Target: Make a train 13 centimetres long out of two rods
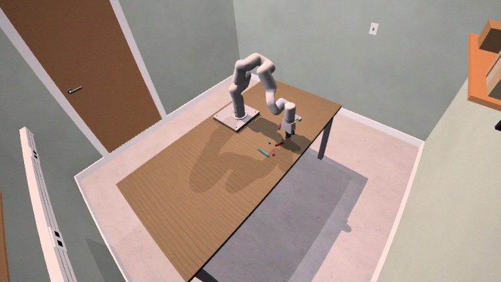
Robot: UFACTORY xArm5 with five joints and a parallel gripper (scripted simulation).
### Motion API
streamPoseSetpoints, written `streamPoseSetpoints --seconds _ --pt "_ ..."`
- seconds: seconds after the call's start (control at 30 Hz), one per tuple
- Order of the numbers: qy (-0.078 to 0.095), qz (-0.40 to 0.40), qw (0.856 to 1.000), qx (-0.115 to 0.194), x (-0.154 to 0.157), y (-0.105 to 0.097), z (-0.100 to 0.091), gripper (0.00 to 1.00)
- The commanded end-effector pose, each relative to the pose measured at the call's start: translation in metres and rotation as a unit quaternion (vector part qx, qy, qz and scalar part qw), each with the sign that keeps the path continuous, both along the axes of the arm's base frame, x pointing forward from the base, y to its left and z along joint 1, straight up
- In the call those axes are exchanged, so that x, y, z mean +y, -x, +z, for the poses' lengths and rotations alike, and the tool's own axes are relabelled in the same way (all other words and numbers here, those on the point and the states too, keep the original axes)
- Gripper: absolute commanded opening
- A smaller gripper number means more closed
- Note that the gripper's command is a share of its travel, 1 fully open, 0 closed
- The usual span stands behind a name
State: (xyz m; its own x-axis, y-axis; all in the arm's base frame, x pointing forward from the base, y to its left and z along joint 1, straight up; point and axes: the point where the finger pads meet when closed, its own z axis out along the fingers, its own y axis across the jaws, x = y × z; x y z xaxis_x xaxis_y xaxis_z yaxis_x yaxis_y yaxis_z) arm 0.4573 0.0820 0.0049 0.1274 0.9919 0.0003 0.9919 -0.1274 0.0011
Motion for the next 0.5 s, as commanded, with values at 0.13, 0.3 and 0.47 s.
streamPoseSetpoints --seconds 0.13,0.3,0.47 --pt "0.0 0.0 1.0 -0.002 0.0002 -0.0014 -0.001 0.04" --pt "0.0 0.0 1.0 -0.002 0.0002 -0.0013 -0.0052 0.04" --pt "0.0 0.0 1.0 -0.002 0.0002 -0.0014 -0.0088 0.04"
